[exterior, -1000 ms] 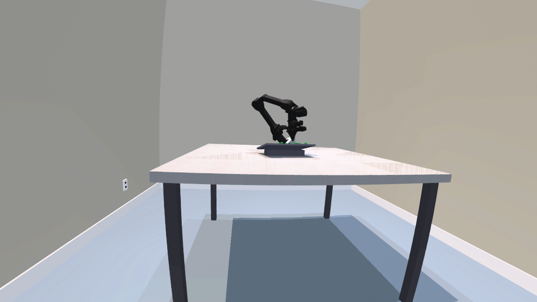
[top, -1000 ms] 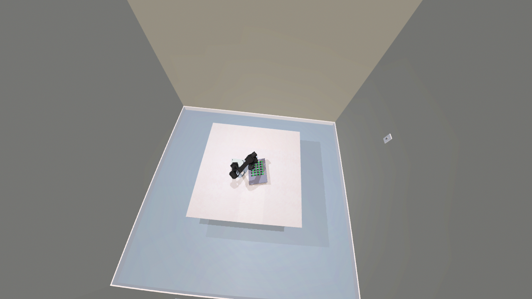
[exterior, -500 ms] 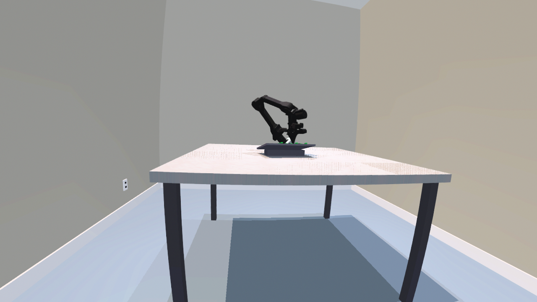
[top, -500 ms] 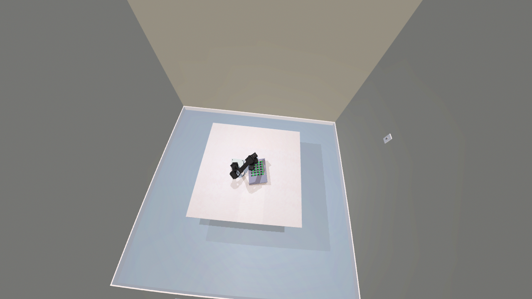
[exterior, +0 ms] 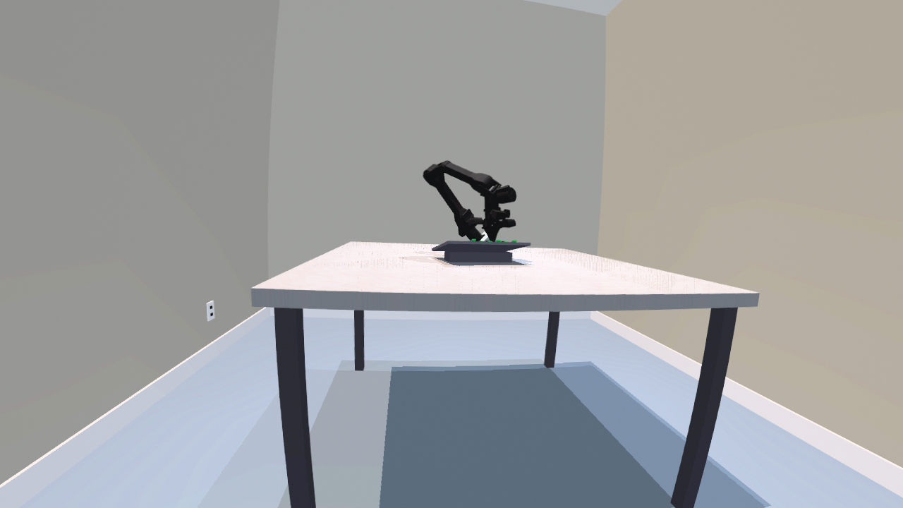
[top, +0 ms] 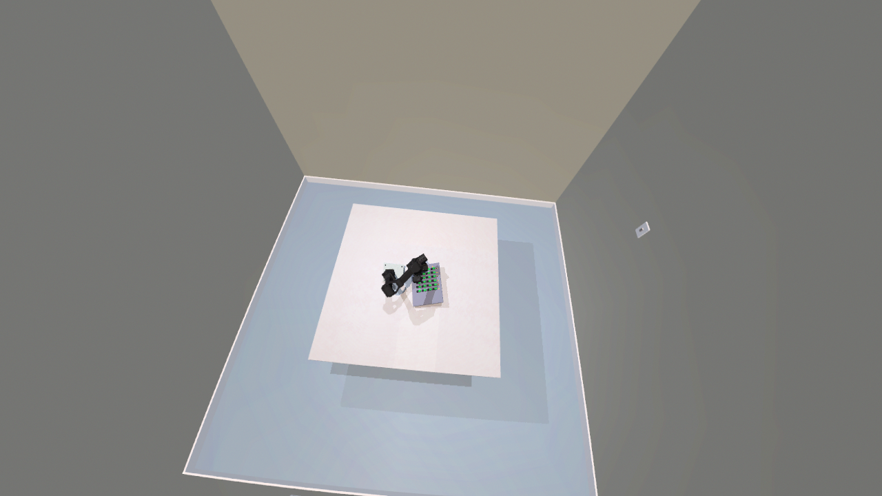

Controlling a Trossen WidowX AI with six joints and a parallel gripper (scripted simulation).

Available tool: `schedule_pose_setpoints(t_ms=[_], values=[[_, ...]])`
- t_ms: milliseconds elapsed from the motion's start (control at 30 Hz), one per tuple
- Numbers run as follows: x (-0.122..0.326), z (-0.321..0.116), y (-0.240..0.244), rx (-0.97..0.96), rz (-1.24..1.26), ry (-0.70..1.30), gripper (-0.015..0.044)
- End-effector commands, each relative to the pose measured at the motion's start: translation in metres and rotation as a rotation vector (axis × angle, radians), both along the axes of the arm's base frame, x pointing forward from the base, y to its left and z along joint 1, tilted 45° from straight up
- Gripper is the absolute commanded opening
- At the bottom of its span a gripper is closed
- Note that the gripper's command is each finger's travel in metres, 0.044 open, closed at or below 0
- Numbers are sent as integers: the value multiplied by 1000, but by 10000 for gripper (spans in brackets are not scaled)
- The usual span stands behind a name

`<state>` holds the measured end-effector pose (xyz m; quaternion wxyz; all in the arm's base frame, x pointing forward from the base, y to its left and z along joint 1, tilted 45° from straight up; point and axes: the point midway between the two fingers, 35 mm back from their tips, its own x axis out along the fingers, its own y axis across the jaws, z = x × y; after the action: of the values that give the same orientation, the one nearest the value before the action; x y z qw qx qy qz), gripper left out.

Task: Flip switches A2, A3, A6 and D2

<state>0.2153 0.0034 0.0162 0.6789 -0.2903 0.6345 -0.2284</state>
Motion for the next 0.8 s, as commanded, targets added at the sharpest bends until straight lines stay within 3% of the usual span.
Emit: schedule_pose_setpoints(t_ms=[0, 767], values=[[1, 0, 0, -3, 5, 1, 0], [1, -2, -2, -3, 5, 1, 0]])
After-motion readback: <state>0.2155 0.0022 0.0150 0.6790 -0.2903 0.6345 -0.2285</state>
